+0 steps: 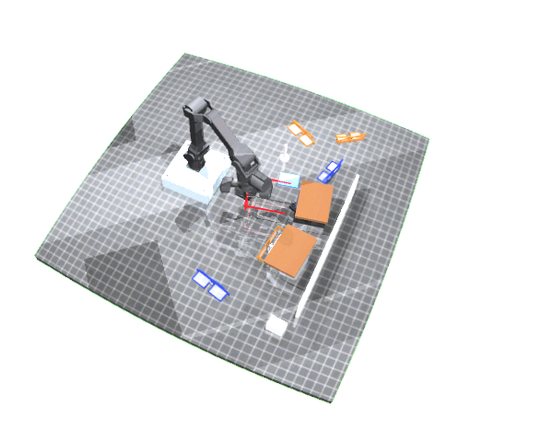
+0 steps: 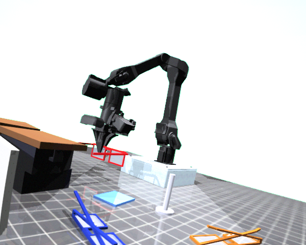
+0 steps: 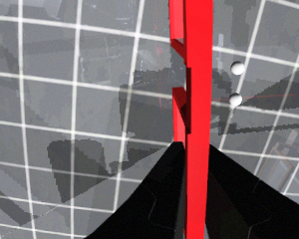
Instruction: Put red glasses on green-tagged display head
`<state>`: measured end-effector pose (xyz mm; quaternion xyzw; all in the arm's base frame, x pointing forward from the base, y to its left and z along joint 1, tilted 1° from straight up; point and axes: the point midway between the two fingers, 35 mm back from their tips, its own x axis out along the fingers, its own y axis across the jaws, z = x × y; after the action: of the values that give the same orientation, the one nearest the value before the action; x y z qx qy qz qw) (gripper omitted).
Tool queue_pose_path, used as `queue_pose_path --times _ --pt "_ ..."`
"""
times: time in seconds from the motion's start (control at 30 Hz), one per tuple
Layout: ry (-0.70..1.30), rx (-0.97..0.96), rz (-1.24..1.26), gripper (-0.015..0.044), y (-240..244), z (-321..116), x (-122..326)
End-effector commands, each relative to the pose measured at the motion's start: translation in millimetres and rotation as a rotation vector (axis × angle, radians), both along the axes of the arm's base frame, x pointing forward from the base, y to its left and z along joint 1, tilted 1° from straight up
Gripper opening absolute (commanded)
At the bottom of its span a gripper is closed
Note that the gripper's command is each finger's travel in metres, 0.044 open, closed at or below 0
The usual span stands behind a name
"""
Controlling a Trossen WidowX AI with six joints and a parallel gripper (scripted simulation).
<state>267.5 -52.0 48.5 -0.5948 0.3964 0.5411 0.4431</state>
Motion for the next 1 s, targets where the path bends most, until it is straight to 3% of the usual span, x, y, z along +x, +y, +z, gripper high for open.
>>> queue_pose_path --times 0.0,0.97 --pt "-0.002 0.0 -0.003 0.0 1 0 6" --pt "-0.012 0.003 -0.003 0.0 13 1 43"
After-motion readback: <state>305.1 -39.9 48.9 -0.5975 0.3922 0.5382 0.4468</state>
